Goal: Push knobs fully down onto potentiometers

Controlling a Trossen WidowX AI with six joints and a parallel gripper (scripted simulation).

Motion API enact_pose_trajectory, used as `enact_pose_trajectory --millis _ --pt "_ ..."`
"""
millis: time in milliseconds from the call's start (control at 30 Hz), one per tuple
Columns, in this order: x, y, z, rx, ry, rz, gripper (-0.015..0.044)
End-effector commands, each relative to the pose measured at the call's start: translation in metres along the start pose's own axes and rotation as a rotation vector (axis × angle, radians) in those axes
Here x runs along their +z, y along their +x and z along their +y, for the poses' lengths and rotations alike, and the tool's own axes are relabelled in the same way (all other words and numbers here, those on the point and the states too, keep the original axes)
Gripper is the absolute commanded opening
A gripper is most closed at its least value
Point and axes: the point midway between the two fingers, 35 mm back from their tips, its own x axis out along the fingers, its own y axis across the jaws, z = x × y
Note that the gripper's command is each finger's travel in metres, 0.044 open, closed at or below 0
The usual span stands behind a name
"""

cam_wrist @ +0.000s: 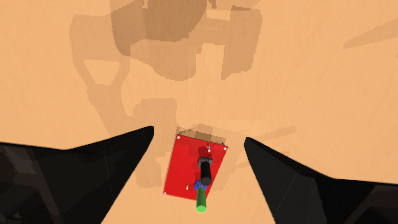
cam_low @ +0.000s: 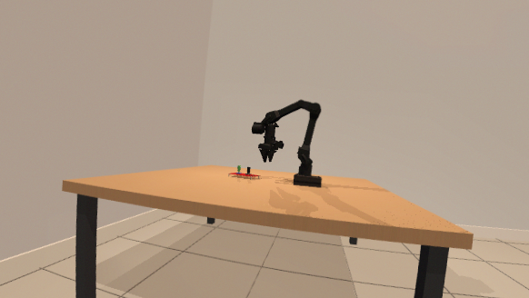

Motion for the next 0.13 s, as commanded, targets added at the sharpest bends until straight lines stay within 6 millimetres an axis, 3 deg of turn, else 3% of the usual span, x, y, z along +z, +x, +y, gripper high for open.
enact_pose_trajectory --millis 0,100 --pt "0.0012 0.0013 0.0000 0.000 -0.003 -0.003 0.0440" --pt "0.0012 0.0013 0.0000 0.000 -0.003 -0.003 0.0440"
